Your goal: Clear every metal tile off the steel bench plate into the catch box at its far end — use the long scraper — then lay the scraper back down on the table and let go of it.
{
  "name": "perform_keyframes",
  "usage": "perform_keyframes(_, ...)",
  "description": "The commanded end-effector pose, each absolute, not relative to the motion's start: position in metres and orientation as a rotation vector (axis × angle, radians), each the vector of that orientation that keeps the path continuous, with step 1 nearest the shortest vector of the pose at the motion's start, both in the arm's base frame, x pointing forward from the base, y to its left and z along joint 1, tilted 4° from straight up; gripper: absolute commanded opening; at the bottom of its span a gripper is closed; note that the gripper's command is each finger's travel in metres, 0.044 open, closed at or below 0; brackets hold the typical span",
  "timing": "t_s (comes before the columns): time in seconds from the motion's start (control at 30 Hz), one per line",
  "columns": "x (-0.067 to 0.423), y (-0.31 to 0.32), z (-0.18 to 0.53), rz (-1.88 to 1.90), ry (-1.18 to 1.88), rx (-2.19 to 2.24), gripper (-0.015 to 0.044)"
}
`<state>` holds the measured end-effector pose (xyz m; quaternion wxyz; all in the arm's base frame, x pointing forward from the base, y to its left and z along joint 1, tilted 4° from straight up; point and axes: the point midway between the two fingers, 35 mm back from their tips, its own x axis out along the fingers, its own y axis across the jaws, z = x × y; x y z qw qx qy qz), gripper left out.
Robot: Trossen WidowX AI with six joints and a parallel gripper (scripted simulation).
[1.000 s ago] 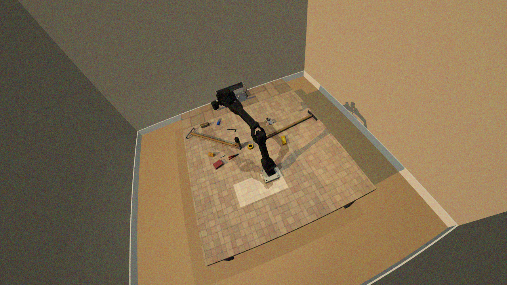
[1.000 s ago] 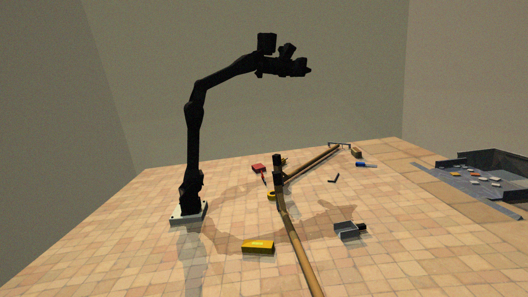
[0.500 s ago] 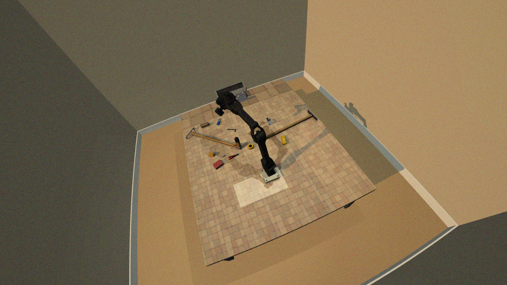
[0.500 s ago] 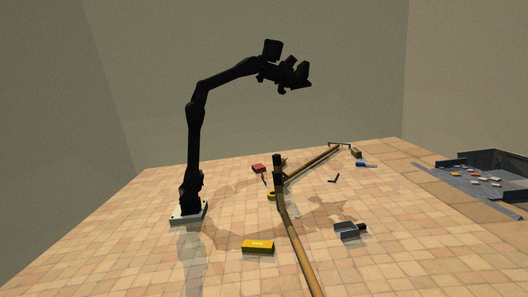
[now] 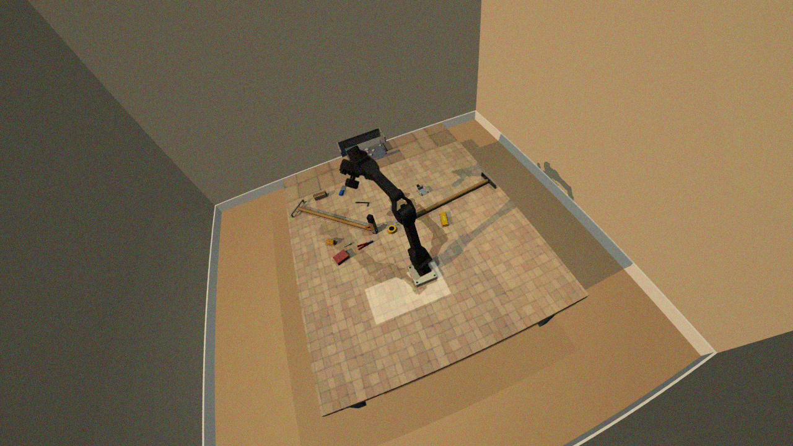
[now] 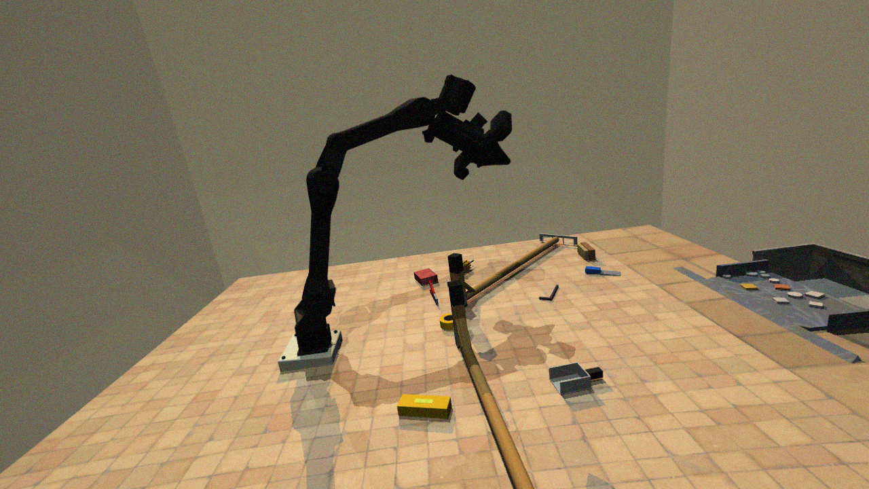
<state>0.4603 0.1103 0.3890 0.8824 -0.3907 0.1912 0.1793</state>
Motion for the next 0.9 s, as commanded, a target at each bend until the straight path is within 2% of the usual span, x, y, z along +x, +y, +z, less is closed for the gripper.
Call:
perform_keyframes(0.0, 0.457, 0.109, 0.376, 0.420, 0.430, -0.918, 0.0000)
perform_keyframes(0.87, 0.430, 0.092, 0.308, 0.792, 0.568, -1.520, 0.0000)
